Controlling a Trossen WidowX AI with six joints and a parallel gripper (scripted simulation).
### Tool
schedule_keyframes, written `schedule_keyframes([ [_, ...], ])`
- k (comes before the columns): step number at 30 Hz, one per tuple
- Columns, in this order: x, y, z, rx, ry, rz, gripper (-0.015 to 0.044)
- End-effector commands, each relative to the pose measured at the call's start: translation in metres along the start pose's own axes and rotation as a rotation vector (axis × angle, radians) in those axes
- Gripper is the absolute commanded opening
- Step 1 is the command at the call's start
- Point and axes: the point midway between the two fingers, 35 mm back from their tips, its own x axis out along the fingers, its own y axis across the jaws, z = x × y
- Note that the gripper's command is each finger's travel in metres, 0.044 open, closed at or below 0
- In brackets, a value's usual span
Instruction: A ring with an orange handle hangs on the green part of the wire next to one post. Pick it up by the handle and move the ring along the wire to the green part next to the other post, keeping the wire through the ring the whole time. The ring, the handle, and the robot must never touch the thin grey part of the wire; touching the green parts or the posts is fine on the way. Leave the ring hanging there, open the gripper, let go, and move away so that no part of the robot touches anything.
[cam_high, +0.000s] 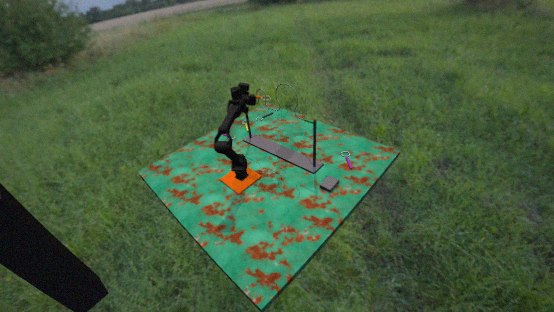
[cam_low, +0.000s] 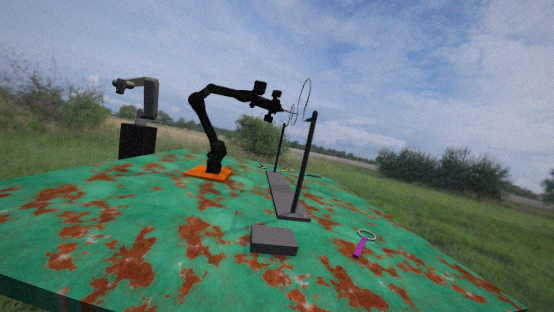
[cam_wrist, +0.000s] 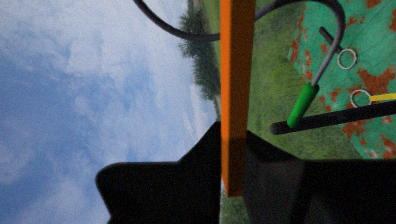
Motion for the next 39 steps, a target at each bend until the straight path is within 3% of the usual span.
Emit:
schedule_keyframes([
  [1, 0.0, -0.001, 0.0, -0.046, 0.0, -0.023, -0.015],
  [39, -0.007, -0.055, 0.024, -0.801, -0.097, -0.449, -0.015],
])
